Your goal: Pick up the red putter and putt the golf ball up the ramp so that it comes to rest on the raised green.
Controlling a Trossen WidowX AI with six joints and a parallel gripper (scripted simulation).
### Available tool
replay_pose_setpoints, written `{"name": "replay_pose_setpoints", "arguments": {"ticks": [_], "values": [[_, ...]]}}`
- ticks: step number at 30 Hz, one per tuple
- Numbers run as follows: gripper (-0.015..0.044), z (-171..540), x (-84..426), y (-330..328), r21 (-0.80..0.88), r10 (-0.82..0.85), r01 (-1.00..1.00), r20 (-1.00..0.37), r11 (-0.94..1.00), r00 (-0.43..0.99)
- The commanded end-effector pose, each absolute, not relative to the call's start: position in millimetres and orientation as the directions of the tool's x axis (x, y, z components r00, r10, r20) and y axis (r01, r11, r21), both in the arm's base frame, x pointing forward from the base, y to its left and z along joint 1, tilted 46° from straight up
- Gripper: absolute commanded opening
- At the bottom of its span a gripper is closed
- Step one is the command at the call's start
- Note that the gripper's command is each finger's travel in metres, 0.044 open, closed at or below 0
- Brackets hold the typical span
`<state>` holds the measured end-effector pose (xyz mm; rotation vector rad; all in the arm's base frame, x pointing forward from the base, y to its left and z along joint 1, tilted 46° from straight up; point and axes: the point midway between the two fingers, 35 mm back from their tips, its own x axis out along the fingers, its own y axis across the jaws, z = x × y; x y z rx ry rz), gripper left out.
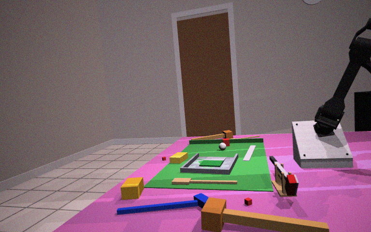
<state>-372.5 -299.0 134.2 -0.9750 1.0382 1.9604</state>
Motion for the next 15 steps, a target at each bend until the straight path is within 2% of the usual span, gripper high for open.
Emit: {"name": "replay_pose_setpoints", "arguments": {"ticks": [1,4,8,12,15], "values": [[0.0426,134,-370,-301,0.337,0.226,-0.830,-0.855,-0.444,-0.467],[0.0440,128,-336,-329,0.259,0.161,-0.744,-0.883,-0.616,-0.441],[0.0440,120,-278,-365,0.153,0.072,-0.527,-0.921,-0.836,-0.382],[0.0440,113,-211,-392,0.067,-0.003,-0.207,-0.955,-0.976,-0.298],[0.0440,108,-156,-405,0.028,-0.044,0.071,-0.974,-0.997,-0.222]]}}
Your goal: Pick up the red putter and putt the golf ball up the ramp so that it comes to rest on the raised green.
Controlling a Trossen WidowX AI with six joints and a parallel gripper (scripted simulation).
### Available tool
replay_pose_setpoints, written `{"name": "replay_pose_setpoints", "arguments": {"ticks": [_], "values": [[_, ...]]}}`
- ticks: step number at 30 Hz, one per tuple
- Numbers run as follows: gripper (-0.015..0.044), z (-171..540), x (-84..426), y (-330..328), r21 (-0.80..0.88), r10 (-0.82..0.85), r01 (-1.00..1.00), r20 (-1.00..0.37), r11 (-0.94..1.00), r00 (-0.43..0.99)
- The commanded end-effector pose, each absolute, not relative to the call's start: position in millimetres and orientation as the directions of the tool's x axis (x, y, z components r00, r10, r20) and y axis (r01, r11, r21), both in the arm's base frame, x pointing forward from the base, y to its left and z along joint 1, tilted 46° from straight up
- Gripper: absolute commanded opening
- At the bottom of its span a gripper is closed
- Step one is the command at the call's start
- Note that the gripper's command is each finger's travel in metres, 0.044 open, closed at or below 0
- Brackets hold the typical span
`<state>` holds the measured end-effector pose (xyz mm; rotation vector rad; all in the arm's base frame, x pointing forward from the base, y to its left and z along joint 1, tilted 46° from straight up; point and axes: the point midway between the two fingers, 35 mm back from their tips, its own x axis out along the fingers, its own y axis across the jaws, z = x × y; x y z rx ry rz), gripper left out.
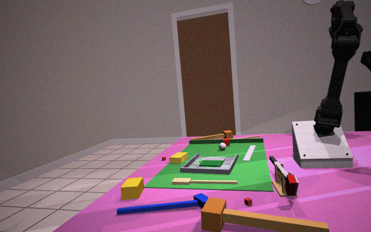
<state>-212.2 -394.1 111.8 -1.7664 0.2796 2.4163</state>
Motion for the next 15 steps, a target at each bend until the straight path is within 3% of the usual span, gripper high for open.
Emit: {"name": "replay_pose_setpoints", "arguments": {"ticks": [1,7,15], "values": [[0.0440,106,-140,-408,0.021,-0.053,0.158,-0.979,-0.987,-0.198],[0.0440,99,-44,-408,0.029,-0.076,0.614,-0.996,-0.789,-0.051],[0.0440,93,80,-373,0.147,-0.024,0.965,-0.989,-0.218,0.145]]}}
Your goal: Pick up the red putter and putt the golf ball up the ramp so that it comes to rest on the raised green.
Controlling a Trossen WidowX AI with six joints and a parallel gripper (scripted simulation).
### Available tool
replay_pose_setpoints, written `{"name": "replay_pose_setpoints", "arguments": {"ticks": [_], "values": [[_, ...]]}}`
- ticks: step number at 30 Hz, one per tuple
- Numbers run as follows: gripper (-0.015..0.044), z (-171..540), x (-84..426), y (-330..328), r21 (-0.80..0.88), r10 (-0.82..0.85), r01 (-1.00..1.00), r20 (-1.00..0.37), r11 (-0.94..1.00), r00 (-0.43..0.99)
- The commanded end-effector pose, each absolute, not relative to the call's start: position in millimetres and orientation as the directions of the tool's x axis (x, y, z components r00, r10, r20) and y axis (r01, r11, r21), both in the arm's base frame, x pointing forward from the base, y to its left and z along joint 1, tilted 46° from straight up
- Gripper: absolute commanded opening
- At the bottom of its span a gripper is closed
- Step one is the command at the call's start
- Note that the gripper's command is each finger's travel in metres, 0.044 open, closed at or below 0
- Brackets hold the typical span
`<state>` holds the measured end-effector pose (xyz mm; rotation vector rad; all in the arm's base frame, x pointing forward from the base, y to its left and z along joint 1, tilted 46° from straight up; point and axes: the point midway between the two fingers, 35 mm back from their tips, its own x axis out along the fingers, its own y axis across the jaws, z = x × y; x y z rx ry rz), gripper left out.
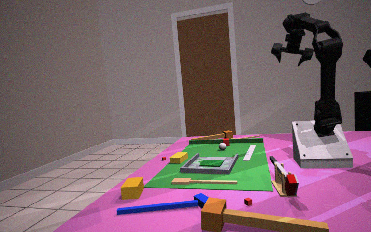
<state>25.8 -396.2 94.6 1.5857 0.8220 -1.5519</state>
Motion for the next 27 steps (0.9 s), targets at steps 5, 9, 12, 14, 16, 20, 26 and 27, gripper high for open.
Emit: {"name": "replay_pose_setpoints", "arguments": {"ticks": [5,9,12,14,16,20,26,27], "values": [[0.0440,91,146,-333,0.254,0.053,0.947,-0.967,0.197,0.248],[0.0440,91,191,-293,0.338,0.135,0.801,-0.940,0.494,0.313],[0.0440,91,220,-259,0.391,0.206,0.627,-0.914,0.674,0.349],[0.0440,91,236,-235,0.419,0.256,0.486,-0.894,0.767,0.367],[0.0440,92,250,-210,0.439,0.309,0.332,-0.873,0.835,0.379],[0.0440,94,271,-157,0.452,0.418,-0.002,-0.823,0.892,0.385],[0.0440,98,285,-76,0.391,0.581,-0.481,-0.734,0.785,0.351],[0.0440,99,285,-63,0.371,0.607,-0.551,-0.718,0.747,0.341]]}}
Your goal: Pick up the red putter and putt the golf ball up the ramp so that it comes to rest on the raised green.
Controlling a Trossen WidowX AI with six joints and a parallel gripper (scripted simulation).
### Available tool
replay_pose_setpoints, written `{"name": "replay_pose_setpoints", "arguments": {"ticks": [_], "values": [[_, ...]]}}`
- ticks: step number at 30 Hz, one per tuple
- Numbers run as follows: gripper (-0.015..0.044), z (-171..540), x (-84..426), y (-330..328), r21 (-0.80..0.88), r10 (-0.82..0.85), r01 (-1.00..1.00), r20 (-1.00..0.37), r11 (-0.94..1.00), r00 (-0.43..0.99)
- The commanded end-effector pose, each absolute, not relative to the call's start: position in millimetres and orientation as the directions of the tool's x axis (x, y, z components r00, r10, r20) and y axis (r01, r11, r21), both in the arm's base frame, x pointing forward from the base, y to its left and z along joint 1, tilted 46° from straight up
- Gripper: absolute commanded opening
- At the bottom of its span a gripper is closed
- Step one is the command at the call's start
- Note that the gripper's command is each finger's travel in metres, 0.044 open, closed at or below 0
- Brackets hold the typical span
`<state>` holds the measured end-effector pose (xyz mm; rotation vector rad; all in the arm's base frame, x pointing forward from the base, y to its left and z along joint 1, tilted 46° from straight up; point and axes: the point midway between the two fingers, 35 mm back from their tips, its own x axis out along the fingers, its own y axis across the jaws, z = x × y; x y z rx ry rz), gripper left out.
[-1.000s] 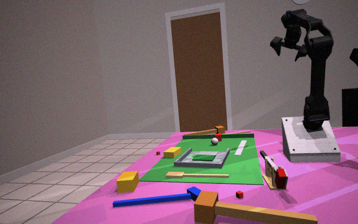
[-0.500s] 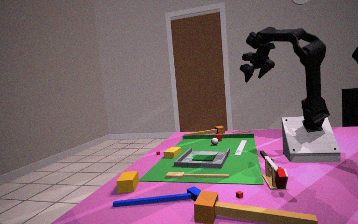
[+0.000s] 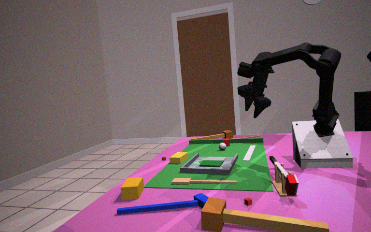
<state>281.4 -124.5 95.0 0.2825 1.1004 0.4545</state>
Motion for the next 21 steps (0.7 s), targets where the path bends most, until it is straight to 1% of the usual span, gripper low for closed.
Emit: {"name": "replay_pose_setpoints", "arguments": {"ticks": [1,4,7,12,21], "values": [[0.0440,100,285,-50,0.348,0.633,-0.616,-0.701,0.706,0.329],[0.0440,103,280,-11,0.263,0.706,-0.787,-0.648,0.559,0.285],[0.0440,106,272,26,0.155,0.773,-0.908,-0.592,0.389,0.230],[0.0440,111,249,80,-0.054,0.860,-0.992,-0.495,0.110,0.122],[0.0440,113,253,84,-0.072,0.866,-0.993,-0.487,0.089,0.113]]}}
